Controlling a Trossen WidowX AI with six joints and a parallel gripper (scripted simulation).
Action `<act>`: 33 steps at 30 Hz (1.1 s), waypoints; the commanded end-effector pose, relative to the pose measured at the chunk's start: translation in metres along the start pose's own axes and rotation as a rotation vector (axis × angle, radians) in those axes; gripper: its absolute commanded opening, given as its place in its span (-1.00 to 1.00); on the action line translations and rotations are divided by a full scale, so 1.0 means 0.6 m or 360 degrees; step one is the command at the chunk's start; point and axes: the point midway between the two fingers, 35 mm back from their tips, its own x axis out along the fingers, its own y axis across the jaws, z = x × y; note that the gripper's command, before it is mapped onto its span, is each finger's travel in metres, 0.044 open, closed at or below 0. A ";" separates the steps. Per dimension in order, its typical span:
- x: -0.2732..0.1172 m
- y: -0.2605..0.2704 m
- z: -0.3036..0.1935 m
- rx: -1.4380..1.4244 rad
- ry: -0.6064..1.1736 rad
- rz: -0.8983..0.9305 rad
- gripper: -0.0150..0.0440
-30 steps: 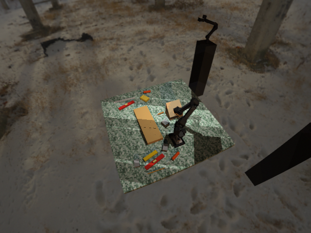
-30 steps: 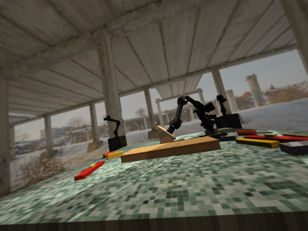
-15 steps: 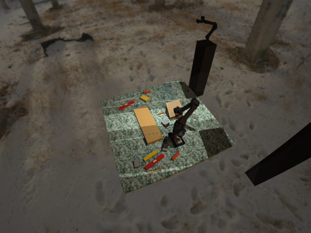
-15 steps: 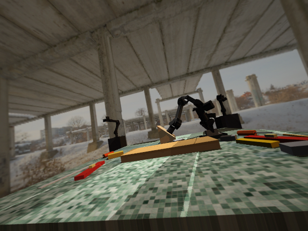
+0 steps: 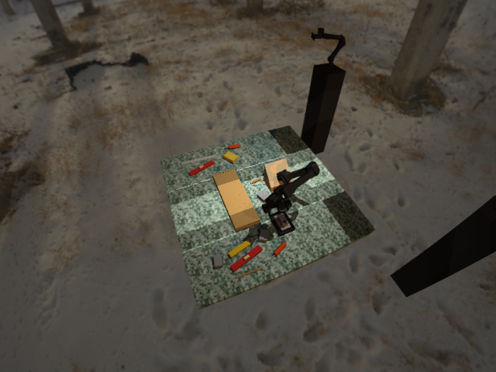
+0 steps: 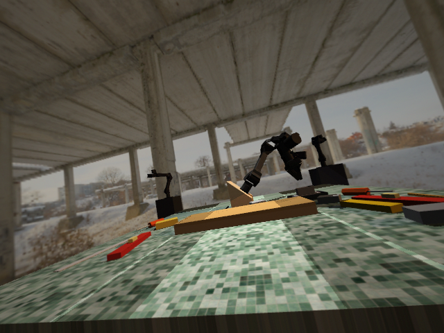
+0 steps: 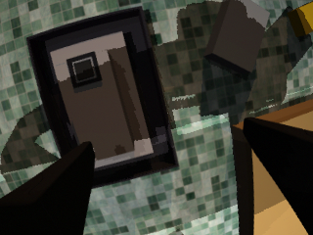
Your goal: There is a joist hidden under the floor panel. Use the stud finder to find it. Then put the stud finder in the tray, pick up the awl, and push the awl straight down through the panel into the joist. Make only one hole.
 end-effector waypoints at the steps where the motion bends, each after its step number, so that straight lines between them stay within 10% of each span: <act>1: 0.010 -0.076 -0.095 0.0276 0.0159 -0.0101 1.00; 11: -0.035 -0.165 -0.365 0.1042 0.0449 -0.0284 1.00; 22: -0.072 -0.048 -0.635 0.2005 0.0511 -0.0184 1.00; 33: -0.065 0.003 -0.673 0.2220 0.0463 -0.0110 1.00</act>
